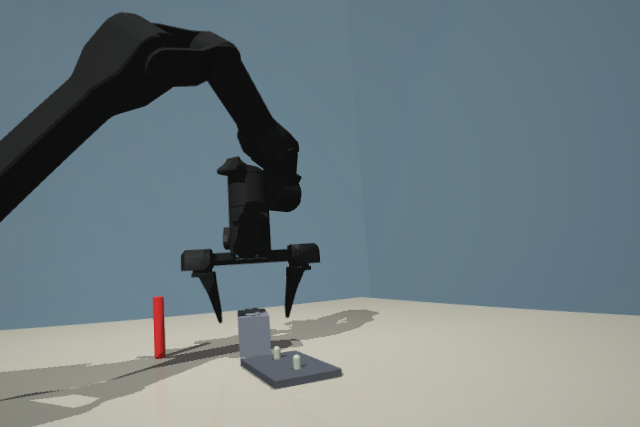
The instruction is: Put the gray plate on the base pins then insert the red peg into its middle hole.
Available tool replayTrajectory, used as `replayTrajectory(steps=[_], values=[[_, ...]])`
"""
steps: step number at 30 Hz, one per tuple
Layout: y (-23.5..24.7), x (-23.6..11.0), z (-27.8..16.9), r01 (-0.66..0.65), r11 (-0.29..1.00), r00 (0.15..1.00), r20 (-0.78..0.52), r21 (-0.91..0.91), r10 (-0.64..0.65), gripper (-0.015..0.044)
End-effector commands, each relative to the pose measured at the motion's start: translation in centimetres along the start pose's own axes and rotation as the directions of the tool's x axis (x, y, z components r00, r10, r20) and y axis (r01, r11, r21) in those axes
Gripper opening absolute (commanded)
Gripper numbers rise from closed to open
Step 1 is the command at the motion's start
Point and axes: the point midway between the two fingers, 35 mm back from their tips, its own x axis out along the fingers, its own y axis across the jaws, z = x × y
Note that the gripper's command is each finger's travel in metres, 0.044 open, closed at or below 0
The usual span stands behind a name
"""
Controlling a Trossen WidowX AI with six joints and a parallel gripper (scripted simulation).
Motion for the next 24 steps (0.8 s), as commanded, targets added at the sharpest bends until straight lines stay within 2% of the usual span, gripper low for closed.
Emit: replayTrajectory(steps=[1, 18, 24], values=[[0.2, 0.9, 0.0, 0.000, 1.000, 1.000, -0.006, -0.008, 0.000, 0.0440], [0.3, 3.4, -0.2, 0.000, 1.000, 1.000, -0.008, -0.008, 0.000, 0.0440], [0.3, 3.4, -0.2, 0.000, 1.000, 1.000, -0.008, -0.008, 0.000, 0.0282]])
